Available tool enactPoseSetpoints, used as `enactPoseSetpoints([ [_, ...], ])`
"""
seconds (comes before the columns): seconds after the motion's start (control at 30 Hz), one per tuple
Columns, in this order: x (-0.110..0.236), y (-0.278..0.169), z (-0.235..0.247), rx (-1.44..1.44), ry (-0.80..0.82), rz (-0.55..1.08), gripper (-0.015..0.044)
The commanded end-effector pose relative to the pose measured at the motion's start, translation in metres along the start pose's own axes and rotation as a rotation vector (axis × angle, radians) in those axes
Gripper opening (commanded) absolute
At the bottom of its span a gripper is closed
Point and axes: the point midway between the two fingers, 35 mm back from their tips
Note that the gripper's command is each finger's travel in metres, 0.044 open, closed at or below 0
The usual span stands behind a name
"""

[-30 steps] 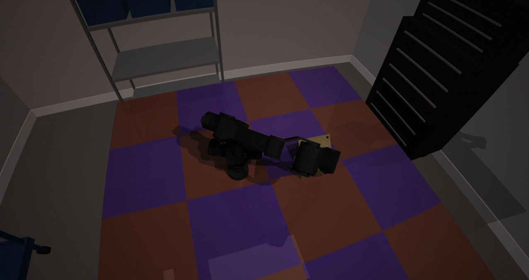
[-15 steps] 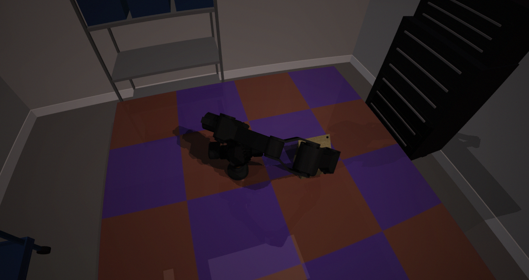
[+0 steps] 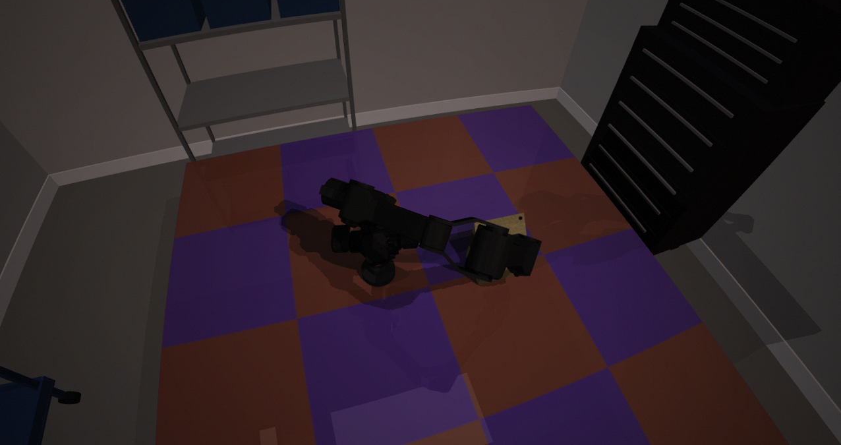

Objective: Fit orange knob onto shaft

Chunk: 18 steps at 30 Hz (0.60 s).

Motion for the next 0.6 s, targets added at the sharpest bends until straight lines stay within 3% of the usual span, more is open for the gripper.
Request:
enactPoseSetpoints([
  [0.0,0.0035,0.0009,-0.0005,0.003,-0.004,-0.002,0.0000],
  [0.23,0.0022,0.0005,-0.0002,0.202,-0.004,-0.001,0.0000],
  [0.57,-0.0011,0.0003,-0.0005,0.213,-0.004,-0.001,0.0000],
])
Point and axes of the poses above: the point midway between the two fingers, 35 mm back from their tips, its own x axis back along the fingers, its own z axis across the jaws, y = z × x, and after that the axes turned 1 degree about -x, right-handed
